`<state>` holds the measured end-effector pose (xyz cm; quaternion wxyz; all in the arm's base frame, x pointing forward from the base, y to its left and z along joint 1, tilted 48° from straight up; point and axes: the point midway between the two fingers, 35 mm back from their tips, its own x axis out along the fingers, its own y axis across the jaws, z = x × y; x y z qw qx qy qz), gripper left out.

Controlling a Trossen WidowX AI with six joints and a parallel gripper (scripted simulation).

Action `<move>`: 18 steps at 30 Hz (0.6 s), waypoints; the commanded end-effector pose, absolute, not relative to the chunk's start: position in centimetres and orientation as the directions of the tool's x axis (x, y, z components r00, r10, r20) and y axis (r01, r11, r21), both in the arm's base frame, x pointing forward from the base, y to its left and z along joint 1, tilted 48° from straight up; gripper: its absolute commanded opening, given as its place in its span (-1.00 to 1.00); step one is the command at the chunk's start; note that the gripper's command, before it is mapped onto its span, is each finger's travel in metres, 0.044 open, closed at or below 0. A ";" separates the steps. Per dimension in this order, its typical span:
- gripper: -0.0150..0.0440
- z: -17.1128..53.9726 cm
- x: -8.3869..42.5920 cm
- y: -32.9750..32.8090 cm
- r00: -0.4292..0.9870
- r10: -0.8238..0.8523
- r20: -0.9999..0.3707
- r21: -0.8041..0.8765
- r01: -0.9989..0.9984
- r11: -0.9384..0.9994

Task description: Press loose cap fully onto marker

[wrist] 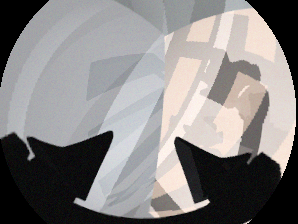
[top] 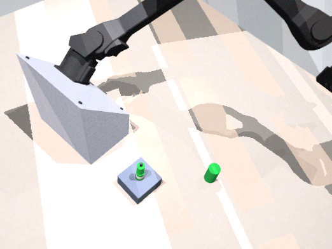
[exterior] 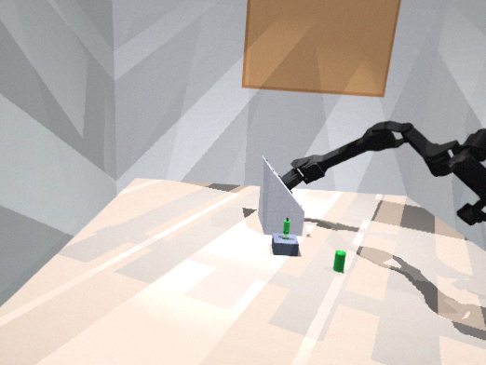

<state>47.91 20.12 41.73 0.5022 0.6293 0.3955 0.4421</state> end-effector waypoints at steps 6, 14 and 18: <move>0.35 35.1 51.1 16.9 0.428 0.904 0.002 0.978 0.188 -0.092; 0.35 25.0 51.8 11.8 0.497 0.826 -0.265 0.911 0.411 0.044; 0.35 20.8 50.7 9.6 0.477 0.792 -0.382 0.852 0.513 0.102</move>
